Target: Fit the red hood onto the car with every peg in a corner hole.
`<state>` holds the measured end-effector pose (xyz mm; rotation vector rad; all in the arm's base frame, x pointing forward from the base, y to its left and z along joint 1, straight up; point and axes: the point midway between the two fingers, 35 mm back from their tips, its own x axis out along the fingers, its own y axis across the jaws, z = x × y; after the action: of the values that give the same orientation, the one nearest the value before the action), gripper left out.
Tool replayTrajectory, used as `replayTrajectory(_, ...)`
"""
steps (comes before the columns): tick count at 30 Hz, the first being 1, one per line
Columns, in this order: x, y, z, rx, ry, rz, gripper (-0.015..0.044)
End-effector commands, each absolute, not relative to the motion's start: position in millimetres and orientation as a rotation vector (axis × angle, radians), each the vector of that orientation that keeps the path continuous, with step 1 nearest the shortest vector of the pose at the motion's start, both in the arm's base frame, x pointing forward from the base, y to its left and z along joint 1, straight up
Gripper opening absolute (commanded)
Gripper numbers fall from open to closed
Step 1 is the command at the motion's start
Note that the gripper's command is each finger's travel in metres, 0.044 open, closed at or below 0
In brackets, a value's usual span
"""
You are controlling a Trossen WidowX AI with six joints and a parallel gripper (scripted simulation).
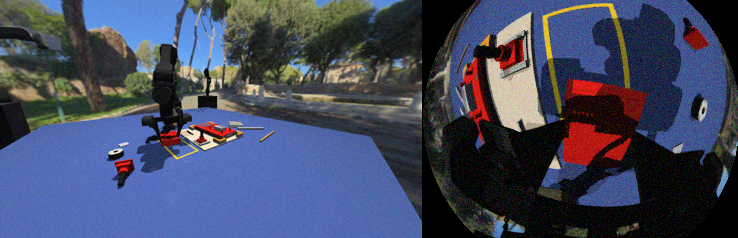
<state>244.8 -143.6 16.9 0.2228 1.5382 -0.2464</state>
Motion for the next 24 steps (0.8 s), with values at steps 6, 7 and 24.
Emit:
replayTrajectory(6,244.8,-143.6,17.7,0.223,1.538,-0.246,0.0222)
replayTrajectory(7,244.8,-143.6,18.8,0.223,1.538,-0.246,0.0196)
replayTrajectory(24,244.1,-142.9,79.6,0.223,1.538,-0.246,0.0)
